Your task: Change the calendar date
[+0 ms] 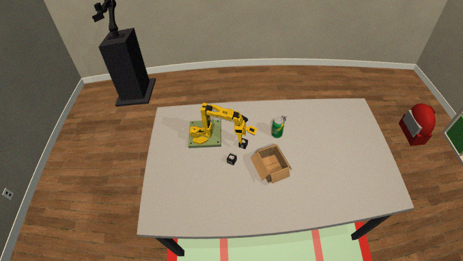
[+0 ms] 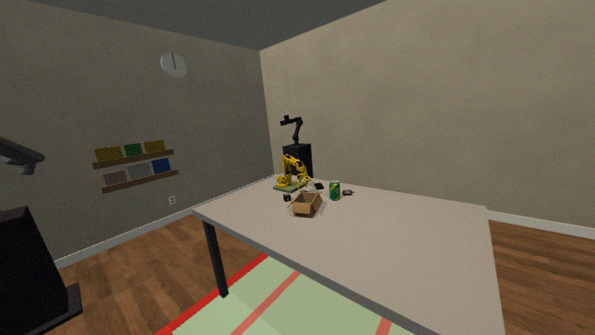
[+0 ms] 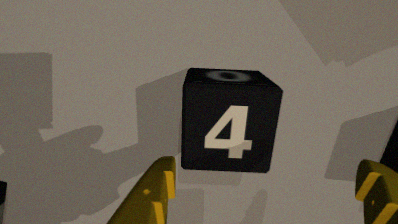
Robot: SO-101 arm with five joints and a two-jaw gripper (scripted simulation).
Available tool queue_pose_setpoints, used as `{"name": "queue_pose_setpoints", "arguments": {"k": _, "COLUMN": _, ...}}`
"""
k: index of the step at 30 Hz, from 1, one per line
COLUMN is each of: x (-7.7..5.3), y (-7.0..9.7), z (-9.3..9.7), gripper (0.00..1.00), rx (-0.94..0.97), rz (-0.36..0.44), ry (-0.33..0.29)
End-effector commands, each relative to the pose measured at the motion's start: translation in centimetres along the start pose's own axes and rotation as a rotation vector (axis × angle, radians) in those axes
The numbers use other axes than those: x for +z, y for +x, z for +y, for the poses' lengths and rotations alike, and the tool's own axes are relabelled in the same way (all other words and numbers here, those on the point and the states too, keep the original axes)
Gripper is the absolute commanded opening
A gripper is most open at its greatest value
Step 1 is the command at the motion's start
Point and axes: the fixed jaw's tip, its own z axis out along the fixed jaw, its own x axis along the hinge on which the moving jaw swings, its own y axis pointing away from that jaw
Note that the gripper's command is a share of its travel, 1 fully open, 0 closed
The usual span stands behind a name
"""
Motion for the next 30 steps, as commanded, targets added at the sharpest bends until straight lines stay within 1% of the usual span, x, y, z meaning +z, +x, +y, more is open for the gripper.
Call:
{"name": "queue_pose_setpoints", "arguments": {"k": 1, "x": 0.8, "y": 0.57, "z": 0.01, "gripper": 0.35, "rx": -0.06, "rz": 0.194, "ry": 0.028}}
{"name": "queue_pose_setpoints", "arguments": {"k": 5, "x": 1.05, "y": 0.75, "z": 0.0, "gripper": 0.35, "rx": -0.077, "rz": 0.249, "ry": 0.036}}
{"name": "queue_pose_setpoints", "arguments": {"k": 7, "x": 1.05, "y": 0.75, "z": 0.0, "gripper": 0.35, "rx": -0.077, "rz": 0.249, "ry": 0.036}}
{"name": "queue_pose_setpoints", "arguments": {"k": 8, "x": 1.15, "y": 0.81, "z": 0.0, "gripper": 0.35, "rx": -0.084, "rz": 0.272, "ry": 0.039}}
{"name": "queue_pose_setpoints", "arguments": {"k": 24, "x": 1.15, "y": 0.81, "z": 0.0, "gripper": 0.35, "rx": -0.084, "rz": 0.272, "ry": 0.039}}
{"name": "queue_pose_setpoints", "arguments": {"k": 25, "x": 0.85, "y": 0.76, "z": 0.36, "gripper": 0.35, "rx": -0.1, "rz": 0.283, "ry": 0.039}}
{"name": "queue_pose_setpoints", "arguments": {"k": 30, "x": 0.85, "y": 0.76, "z": 0.36, "gripper": 0.35, "rx": -0.1, "rz": 0.283, "ry": 0.039}}
